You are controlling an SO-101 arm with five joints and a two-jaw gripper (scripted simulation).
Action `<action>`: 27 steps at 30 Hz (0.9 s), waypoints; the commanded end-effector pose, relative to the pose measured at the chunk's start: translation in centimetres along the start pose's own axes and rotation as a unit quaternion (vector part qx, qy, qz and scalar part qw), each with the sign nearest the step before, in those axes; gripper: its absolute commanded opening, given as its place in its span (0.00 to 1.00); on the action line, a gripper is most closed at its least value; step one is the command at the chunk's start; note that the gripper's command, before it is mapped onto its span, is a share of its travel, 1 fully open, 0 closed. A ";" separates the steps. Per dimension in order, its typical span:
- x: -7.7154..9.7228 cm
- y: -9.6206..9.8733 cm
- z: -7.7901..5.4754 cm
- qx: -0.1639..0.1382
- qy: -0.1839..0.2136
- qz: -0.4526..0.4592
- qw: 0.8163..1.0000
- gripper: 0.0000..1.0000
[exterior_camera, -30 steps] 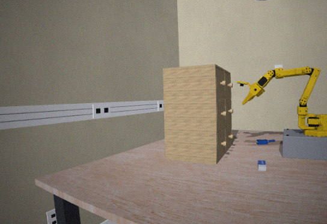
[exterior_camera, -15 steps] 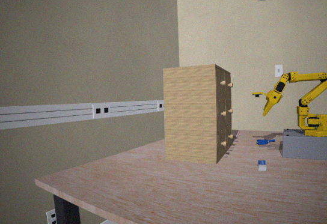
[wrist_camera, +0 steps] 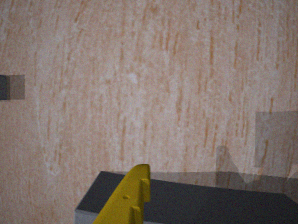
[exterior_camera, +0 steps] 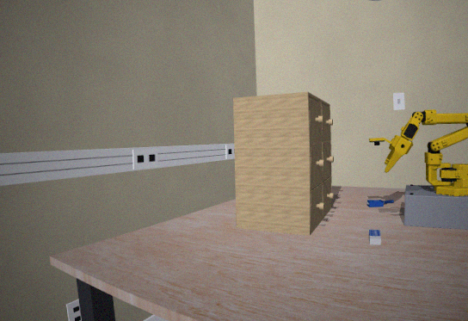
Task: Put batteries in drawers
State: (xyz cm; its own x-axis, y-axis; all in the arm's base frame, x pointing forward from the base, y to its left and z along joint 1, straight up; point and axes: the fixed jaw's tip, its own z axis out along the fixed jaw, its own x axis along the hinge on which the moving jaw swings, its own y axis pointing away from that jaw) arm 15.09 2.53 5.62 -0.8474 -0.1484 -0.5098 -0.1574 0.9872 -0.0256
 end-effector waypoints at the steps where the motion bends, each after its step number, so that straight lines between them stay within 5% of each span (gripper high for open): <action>1: 0.4 0.2 0.1 -0.003 0.007 -0.002 1.000 0.50; 9: 0.4 0.2 0.1 -0.003 0.007 -0.002 1.000 0.50; 27: -3.3 2.1 2.2 -0.038 -0.074 0.063 0.995 0.45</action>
State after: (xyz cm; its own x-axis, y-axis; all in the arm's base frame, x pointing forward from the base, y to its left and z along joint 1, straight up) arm 18.33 4.74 5.97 -0.7759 -0.0225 -0.6305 -0.1018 0.9907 0.0900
